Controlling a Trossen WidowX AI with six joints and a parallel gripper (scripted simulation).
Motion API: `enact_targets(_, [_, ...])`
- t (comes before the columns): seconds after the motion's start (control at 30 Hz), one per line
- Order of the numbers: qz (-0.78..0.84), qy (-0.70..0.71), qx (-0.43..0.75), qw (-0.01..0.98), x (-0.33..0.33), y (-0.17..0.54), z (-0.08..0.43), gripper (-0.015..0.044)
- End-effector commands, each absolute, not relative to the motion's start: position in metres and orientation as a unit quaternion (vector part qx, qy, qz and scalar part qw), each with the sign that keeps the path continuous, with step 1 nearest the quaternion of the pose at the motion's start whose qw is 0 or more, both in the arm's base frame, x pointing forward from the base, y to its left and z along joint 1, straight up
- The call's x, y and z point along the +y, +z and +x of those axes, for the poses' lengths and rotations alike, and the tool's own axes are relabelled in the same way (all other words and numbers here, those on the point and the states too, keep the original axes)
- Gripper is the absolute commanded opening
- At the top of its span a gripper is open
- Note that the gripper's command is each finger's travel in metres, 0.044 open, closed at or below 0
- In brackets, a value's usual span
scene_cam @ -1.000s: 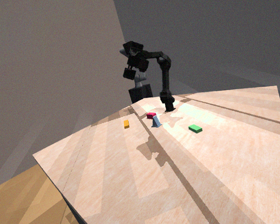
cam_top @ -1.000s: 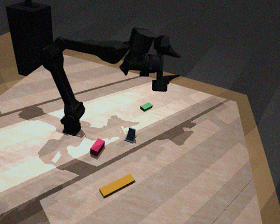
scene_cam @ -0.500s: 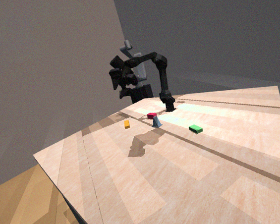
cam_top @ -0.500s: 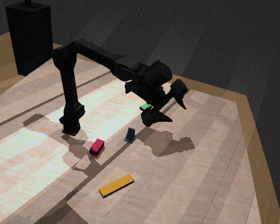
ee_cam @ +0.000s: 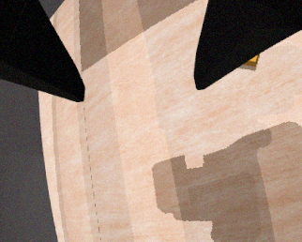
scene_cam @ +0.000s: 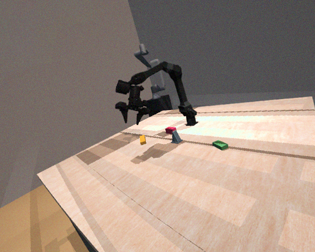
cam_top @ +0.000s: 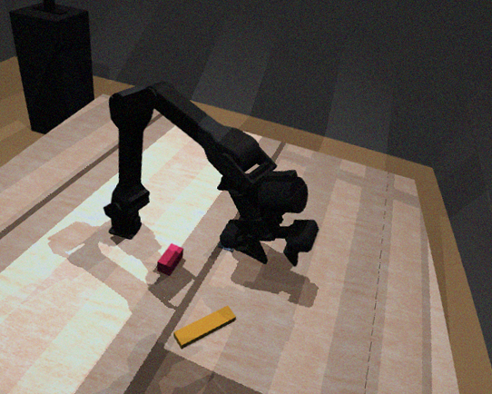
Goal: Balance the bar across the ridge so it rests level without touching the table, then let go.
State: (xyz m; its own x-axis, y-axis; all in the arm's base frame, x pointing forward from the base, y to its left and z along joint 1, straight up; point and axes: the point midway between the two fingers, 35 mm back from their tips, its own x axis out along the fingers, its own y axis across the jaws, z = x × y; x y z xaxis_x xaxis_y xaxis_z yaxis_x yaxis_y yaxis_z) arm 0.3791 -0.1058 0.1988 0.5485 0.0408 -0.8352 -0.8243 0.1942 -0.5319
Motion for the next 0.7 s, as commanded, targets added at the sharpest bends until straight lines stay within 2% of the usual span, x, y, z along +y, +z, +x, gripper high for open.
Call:
enact_targets(0.0, [-0.500,0.307,0.421,0.692,-0.126,0.182,0.368,0.0315])
enact_targets(0.43, [-0.315,0.285,0.626,0.654,-0.178,0.125,0.309,0.0315])
enact_targets(0.67, [-0.305,0.283,0.635,0.651,-0.181,0.119,0.306,0.0315])
